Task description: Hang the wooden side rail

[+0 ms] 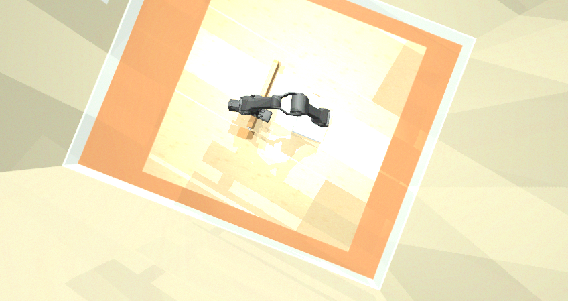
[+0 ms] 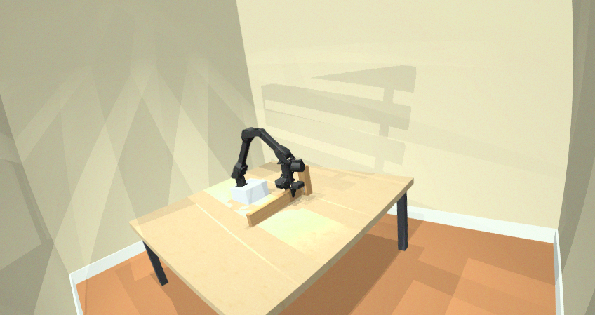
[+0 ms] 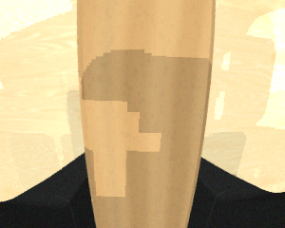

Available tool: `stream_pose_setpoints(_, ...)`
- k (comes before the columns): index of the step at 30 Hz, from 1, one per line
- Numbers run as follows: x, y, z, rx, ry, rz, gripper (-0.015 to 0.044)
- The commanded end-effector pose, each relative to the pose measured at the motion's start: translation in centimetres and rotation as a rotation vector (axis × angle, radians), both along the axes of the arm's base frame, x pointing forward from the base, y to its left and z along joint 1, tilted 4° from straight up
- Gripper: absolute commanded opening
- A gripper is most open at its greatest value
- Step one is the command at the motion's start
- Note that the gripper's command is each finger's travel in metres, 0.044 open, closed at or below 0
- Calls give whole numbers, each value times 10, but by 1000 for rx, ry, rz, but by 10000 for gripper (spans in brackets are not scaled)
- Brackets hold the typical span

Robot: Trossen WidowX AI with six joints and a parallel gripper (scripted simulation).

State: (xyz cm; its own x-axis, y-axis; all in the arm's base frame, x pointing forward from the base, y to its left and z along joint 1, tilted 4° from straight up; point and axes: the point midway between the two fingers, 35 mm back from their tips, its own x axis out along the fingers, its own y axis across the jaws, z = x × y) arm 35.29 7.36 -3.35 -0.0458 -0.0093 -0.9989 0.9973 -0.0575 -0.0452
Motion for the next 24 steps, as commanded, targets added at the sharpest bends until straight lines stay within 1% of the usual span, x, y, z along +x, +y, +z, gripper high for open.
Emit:
stream_pose_setpoints(1,2,2,2,4,-3,-1,0)
stream_pose_setpoints(24,2,5,1,5,-3,-1,0)
